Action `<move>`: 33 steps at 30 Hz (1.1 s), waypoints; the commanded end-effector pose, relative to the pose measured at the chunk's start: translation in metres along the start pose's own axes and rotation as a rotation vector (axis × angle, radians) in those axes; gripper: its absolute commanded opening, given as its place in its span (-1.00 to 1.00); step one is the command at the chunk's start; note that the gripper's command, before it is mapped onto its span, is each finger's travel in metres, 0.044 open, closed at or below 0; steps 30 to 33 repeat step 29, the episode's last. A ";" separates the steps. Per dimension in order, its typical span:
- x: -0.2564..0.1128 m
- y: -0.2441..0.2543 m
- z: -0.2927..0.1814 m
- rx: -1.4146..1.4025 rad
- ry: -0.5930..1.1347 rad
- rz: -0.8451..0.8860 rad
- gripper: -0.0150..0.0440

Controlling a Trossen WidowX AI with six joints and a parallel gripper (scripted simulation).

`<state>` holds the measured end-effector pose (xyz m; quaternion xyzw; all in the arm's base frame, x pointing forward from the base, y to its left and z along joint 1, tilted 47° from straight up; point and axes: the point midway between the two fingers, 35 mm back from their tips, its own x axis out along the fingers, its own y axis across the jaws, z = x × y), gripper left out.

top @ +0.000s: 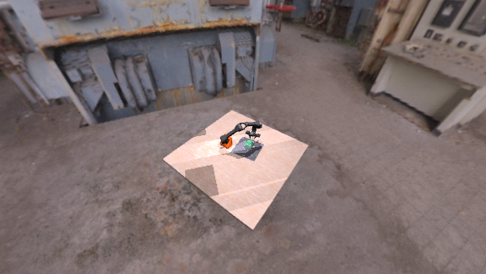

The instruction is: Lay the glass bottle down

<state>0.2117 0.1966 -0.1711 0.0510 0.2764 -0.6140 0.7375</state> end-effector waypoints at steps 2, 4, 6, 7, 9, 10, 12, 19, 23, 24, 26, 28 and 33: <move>0.000 0.000 0.000 -0.001 -0.001 -0.001 0.72; 0.000 0.000 0.000 -0.001 -0.001 -0.001 0.90; -0.002 0.000 0.001 0.003 0.006 0.000 1.00; -0.004 0.000 0.002 0.010 0.019 0.002 1.00; -0.013 0.000 0.006 0.032 0.062 0.006 1.00; -0.019 -0.001 0.008 0.048 0.093 0.010 1.00; -0.033 -0.002 0.015 0.084 0.168 0.019 1.00; -0.060 -0.005 0.028 0.137 0.294 0.037 1.00; -0.073 -0.004 0.031 0.137 0.294 0.037 1.00; -0.073 -0.004 0.031 0.137 0.294 0.037 1.00; -0.073 -0.004 0.031 0.137 0.294 0.037 1.00; -0.073 -0.004 0.031 0.137 0.294 0.037 1.00; -0.073 -0.004 0.031 0.137 0.294 0.037 1.00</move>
